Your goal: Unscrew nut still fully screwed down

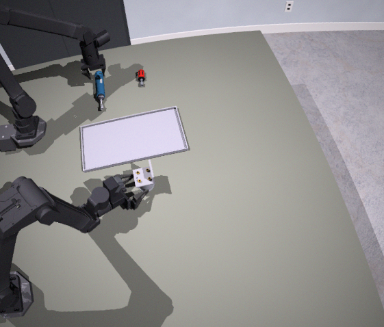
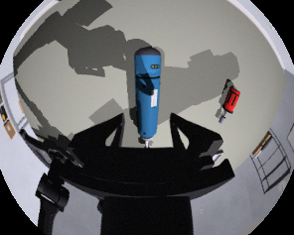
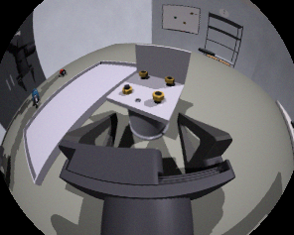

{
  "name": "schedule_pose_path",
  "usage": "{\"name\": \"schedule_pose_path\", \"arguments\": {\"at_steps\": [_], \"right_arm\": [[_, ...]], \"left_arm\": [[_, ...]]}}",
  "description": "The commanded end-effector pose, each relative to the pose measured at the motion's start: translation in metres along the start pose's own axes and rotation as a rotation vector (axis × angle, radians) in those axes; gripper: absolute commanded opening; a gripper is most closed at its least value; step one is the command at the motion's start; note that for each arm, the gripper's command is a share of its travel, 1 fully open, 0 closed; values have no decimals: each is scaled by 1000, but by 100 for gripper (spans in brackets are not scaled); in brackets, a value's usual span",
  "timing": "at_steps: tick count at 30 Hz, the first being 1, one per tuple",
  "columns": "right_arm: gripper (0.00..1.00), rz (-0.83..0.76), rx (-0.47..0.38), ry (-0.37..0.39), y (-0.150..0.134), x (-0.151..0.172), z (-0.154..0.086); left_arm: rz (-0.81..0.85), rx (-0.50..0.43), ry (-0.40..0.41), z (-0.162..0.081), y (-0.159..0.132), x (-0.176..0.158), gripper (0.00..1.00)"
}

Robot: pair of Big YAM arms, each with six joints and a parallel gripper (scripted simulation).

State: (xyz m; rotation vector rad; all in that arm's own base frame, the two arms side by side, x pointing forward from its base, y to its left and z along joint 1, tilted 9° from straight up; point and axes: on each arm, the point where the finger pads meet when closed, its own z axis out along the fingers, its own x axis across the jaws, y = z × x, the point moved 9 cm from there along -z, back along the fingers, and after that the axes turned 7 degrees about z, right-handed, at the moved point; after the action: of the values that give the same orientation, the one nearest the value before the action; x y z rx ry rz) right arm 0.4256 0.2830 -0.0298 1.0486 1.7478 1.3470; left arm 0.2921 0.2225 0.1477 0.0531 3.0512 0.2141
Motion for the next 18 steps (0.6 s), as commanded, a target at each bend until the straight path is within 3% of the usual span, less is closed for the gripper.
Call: {"name": "schedule_pose_path", "arguments": {"at_steps": [1,18], "right_arm": [[86,-5,7,-15,-3,-8,14],[86,-5,6,-15,-3,-8,29]], "left_arm": [[1,-37,-48,-22,8,-16,65],[1,-37,-48,-22,8,-16,65]]}}
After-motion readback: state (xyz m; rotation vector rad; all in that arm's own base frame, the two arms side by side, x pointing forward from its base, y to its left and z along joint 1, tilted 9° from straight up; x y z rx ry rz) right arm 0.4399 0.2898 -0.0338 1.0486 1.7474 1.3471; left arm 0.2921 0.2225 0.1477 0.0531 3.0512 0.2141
